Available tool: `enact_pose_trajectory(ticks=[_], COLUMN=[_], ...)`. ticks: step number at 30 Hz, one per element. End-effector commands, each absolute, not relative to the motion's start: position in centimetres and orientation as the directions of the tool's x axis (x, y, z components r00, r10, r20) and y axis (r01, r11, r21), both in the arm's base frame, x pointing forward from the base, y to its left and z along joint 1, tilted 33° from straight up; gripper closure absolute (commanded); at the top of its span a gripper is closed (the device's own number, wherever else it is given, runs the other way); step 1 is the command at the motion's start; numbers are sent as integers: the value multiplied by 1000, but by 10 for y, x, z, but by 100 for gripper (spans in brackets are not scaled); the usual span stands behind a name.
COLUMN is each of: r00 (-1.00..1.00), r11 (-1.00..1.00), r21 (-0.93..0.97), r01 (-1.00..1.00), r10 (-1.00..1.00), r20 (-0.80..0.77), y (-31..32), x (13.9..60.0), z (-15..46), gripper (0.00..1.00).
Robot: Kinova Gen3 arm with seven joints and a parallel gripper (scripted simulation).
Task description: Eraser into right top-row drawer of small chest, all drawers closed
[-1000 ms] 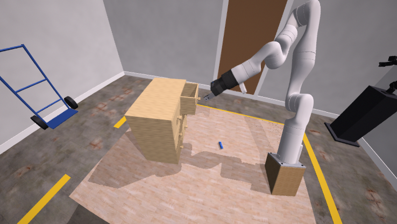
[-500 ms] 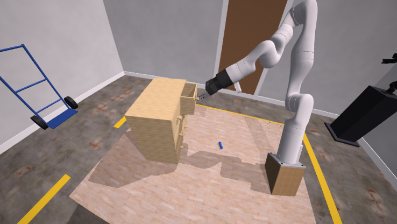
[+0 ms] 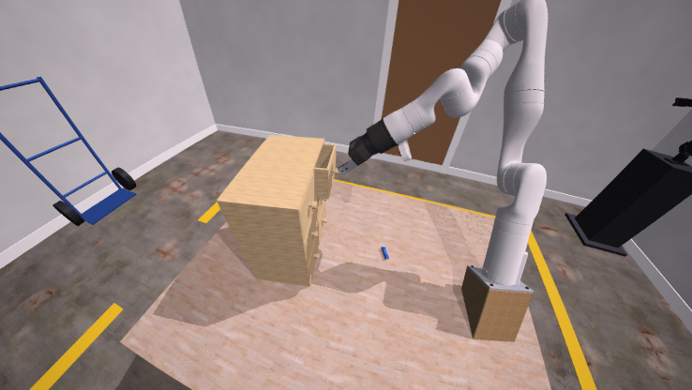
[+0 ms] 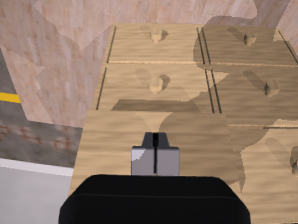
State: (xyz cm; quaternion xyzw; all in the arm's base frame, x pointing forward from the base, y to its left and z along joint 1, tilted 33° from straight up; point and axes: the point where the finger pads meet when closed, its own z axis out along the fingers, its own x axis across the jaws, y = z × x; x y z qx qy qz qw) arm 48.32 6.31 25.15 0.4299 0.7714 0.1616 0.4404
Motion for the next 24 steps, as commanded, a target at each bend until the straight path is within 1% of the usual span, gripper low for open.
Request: enact_pose_trajectory(ticks=[1, 24], r00=[-243, -243], r11=[578, 578], r21=[626, 626], r01=[523, 523], r10=[805, 805], r20=[-541, -541], y=[64, 71], x=[487, 510], z=[250, 249], gripper=[100, 100])
